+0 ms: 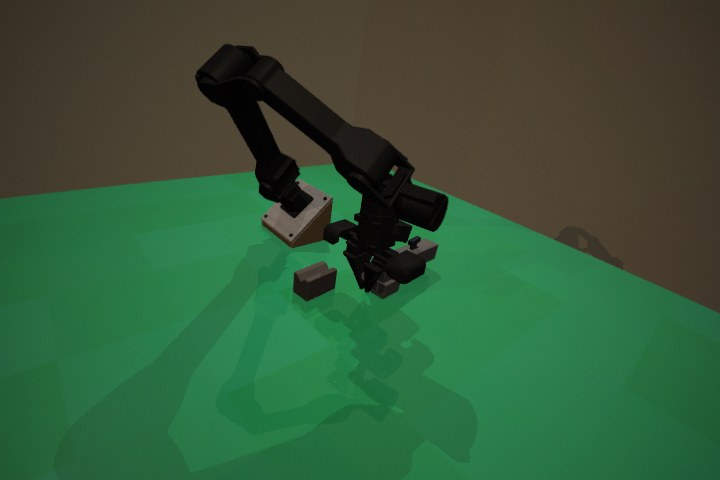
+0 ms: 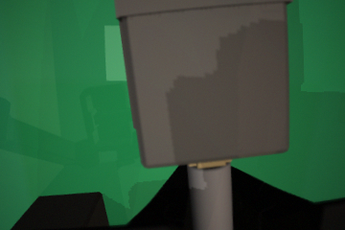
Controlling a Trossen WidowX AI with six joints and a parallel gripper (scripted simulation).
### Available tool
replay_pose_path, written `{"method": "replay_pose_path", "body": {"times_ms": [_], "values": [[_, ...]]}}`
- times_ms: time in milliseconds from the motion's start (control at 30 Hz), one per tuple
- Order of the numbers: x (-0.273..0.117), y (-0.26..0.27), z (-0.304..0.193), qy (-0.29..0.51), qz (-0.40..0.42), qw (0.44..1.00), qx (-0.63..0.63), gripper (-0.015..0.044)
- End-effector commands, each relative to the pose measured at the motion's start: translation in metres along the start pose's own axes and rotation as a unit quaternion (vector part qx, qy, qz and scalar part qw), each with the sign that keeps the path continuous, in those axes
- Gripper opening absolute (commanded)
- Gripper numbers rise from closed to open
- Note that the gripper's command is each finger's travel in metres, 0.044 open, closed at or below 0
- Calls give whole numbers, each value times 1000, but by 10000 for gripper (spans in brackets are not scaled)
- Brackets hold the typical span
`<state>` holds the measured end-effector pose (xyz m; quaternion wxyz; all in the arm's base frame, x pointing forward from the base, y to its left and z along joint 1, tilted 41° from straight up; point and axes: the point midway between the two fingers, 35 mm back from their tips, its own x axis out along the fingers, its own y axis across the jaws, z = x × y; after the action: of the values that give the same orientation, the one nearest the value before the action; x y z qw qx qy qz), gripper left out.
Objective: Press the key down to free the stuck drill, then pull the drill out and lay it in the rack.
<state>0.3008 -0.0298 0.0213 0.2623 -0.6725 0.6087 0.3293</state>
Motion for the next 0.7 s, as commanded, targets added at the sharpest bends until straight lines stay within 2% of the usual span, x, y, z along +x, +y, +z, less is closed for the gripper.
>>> {"method": "replay_pose_path", "body": {"times_ms": [0,667], "values": [[0,0,-4,3,0,1000,-3,0],[-3,0,-31,4,0,1000,-3,0]]}}
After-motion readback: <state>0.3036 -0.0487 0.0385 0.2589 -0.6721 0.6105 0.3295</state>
